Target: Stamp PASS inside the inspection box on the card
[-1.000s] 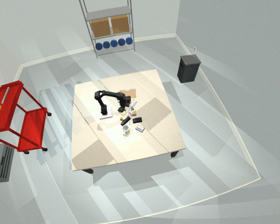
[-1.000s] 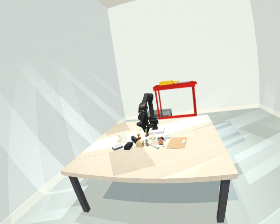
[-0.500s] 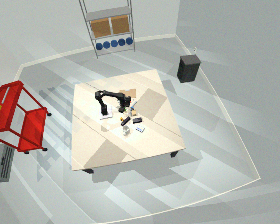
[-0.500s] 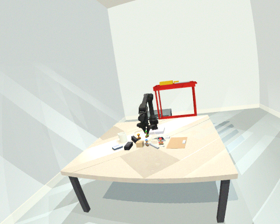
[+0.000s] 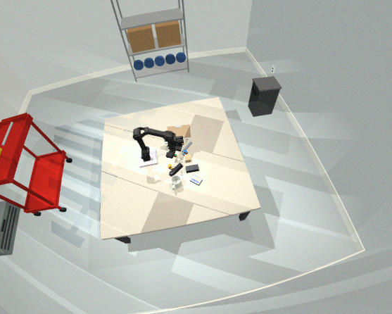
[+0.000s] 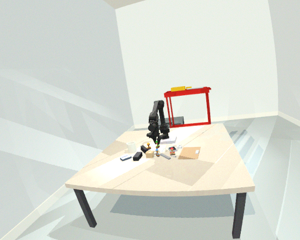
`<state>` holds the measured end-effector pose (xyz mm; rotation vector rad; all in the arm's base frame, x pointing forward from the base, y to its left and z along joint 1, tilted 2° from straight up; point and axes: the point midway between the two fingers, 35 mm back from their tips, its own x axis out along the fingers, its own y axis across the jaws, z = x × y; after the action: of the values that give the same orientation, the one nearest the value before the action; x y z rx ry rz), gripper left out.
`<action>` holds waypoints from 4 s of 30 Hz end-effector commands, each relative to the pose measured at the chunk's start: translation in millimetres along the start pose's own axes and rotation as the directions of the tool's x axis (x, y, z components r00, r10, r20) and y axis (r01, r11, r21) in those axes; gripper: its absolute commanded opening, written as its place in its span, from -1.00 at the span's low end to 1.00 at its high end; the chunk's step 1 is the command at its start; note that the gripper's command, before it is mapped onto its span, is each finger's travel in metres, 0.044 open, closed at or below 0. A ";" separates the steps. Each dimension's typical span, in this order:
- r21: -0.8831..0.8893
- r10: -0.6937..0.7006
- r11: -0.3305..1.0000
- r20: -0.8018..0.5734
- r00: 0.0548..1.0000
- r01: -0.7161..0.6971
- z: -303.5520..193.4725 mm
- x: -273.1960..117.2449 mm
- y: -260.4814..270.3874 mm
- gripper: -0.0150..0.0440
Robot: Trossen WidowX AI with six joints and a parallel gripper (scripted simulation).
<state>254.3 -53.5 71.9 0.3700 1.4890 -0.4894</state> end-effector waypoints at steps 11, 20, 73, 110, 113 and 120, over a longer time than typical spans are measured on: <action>-0.004 -0.003 1.000 0.002 1.000 0.003 -0.8 10.3 -0.4 -0.49; -0.005 -0.003 1.000 0.003 1.000 0.003 -1.5 16.1 -0.3 -0.49; -0.006 -0.003 1.000 0.005 1.000 0.003 -3.2 31.2 -0.2 -0.49; -0.006 -0.003 1.000 0.005 1.000 0.003 -2.9 23.7 -0.5 -0.49; -0.006 -0.003 1.000 0.005 1.000 0.003 -2.8 22.2 -0.5 -0.49; -0.006 -0.003 1.000 0.006 1.000 0.003 -1.8 14.6 -0.5 -0.49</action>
<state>251.9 -53.8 51.9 0.3657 1.4877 -0.4876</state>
